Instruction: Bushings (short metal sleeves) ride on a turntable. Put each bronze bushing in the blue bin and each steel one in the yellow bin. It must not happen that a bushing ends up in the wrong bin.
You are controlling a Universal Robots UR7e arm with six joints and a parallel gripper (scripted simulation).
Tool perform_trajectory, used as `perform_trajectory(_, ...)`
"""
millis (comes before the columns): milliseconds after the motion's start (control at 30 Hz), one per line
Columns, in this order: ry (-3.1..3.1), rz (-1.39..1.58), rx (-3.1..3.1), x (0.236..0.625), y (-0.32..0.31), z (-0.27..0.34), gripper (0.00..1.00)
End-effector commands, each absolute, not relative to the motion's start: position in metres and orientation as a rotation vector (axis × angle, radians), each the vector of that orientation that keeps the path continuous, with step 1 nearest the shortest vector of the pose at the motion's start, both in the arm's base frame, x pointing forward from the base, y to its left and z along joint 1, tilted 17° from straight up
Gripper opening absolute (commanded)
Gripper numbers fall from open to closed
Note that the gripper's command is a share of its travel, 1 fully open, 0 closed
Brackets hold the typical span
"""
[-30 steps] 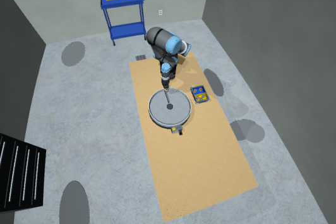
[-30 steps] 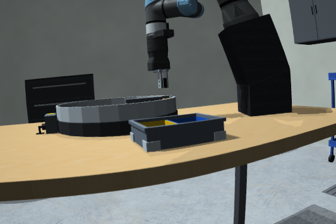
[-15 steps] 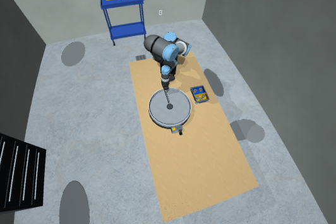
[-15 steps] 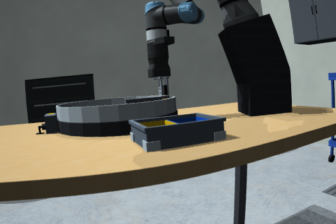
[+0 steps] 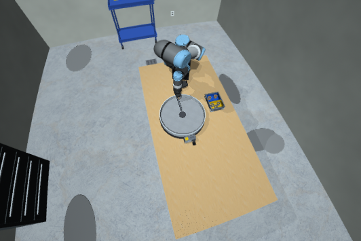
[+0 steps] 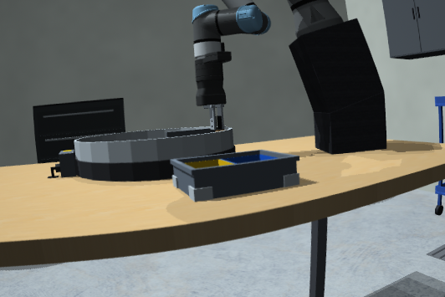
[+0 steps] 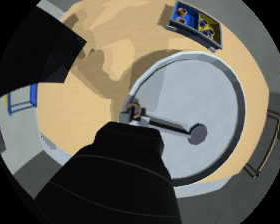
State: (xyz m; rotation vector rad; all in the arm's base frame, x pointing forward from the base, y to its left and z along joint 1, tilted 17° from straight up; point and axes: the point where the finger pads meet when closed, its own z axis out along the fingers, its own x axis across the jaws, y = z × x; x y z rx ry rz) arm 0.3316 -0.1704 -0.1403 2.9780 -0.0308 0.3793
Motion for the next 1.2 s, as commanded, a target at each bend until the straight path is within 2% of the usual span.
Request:
perform_trajectory(0, -0.031, 0.380, 2.977, 0.333, -0.171, -0.144, 0.40)
perform_trajectory(1167, -0.031, 0.380, 2.977, 0.338, -0.174, -0.164, 0.40)
